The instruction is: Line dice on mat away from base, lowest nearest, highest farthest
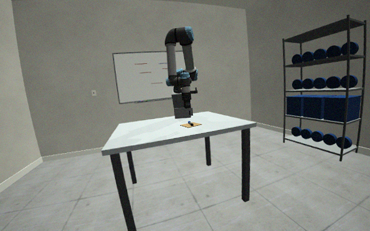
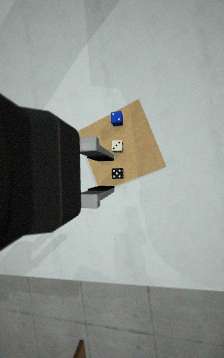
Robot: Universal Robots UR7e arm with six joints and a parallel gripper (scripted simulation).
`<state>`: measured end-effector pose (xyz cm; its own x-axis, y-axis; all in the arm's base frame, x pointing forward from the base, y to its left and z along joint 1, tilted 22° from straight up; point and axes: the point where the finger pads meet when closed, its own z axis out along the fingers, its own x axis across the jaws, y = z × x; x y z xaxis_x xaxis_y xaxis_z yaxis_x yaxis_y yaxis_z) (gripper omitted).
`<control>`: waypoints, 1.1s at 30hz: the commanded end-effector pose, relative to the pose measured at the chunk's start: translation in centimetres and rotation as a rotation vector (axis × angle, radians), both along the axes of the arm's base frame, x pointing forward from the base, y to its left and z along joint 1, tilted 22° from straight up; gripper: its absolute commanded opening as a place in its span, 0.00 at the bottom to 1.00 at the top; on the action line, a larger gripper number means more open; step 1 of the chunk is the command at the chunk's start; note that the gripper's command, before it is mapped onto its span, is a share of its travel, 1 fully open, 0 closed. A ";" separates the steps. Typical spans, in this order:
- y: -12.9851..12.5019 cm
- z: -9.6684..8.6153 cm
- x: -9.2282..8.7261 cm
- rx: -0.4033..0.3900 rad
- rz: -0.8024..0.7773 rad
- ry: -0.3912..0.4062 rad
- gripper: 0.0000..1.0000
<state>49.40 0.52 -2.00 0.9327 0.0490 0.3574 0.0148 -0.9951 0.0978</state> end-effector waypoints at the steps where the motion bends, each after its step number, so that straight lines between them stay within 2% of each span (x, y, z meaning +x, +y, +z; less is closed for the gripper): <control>1: 0.0 0.1 0.0 0.000 0.000 0.000 1.00; 25: 0.0 0.2 -0.1 0.000 0.000 0.000 1.00; 33: 0.1 1.5 -0.5 0.000 0.000 0.000 1.00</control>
